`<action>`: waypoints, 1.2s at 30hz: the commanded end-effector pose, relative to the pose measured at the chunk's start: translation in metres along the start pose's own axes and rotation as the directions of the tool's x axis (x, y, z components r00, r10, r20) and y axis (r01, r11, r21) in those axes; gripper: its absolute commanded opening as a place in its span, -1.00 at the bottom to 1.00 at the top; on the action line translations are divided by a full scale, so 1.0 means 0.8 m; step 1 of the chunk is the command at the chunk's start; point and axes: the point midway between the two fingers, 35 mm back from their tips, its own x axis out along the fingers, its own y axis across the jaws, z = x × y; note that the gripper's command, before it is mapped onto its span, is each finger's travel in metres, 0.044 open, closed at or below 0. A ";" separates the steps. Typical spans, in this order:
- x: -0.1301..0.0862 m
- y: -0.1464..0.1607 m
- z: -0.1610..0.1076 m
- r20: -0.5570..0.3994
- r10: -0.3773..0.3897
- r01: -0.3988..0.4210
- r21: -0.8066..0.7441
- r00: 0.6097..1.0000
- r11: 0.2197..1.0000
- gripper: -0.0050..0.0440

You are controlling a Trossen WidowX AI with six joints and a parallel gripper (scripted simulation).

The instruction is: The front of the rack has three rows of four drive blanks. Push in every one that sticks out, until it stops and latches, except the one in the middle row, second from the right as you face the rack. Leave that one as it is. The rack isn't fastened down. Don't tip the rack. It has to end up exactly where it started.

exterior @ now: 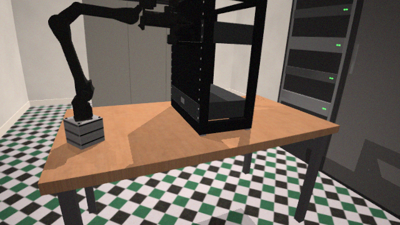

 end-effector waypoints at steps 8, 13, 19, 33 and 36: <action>-0.006 0.020 0.000 0.001 0.041 -0.041 0.004 0.999 0.999 -0.80; -0.006 0.020 0.000 0.001 0.041 -0.041 0.004 0.999 0.999 -0.80; -0.006 0.020 0.000 0.001 0.041 -0.041 0.004 0.999 0.999 -0.80; -0.002 0.017 0.000 0.001 0.041 -0.041 0.004 0.999 0.999 -0.80; -0.002 0.017 0.000 0.001 0.041 -0.041 0.004 0.999 0.999 -0.80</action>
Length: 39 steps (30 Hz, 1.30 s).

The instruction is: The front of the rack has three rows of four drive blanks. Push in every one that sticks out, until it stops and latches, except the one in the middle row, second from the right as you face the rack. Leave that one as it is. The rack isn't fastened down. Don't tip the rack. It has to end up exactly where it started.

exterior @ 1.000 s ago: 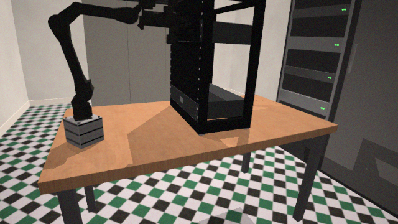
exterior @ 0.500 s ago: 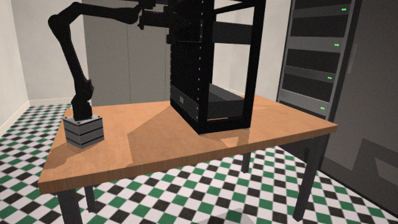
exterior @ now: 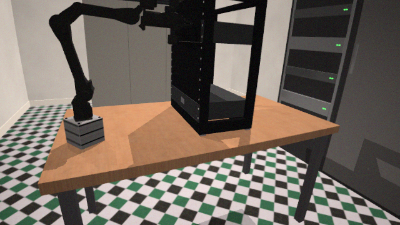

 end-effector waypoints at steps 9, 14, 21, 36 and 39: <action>-0.005 0.017 0.000 0.001 0.036 -0.036 0.004 0.999 0.999 -0.80; -0.005 0.017 0.000 0.001 0.036 -0.036 0.004 0.999 0.999 -0.80; 0.002 0.014 0.000 0.001 0.036 -0.036 0.004 0.999 0.999 -0.80; 0.003 0.013 0.000 0.001 0.036 -0.036 0.004 0.999 0.999 -0.80; 0.003 0.013 0.000 0.001 0.036 -0.036 0.004 0.999 0.999 -0.80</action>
